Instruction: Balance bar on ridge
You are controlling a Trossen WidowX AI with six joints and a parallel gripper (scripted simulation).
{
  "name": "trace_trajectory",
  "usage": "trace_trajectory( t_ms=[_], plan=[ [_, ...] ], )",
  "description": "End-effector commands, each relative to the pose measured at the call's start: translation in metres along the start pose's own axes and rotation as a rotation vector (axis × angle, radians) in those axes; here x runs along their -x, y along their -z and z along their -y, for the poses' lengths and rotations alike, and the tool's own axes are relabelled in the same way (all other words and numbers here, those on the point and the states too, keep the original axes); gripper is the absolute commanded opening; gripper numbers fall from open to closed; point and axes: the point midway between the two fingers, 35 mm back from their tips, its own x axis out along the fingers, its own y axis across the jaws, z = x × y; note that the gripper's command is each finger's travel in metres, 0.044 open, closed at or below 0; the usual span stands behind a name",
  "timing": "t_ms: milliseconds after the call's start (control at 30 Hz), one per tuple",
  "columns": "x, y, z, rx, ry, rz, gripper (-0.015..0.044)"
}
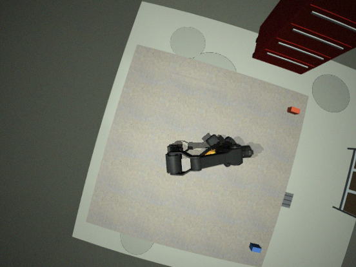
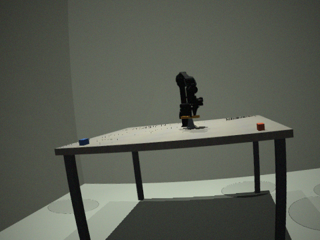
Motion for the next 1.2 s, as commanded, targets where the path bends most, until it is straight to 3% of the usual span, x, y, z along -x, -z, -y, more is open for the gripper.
trace_trajectory(
  t_ms=[0,900,1167],
  plan=[
    [-0.0001,0.0001,0.0000,0.000,0.000,0.000,0.0170],
    [-0.0001,0.0001,0.0000,0.000,0.000,0.000,0.0185],
    [-0.0001,0.0001,0.0000,0.000,0.000,0.000,0.0395]
  ],
)
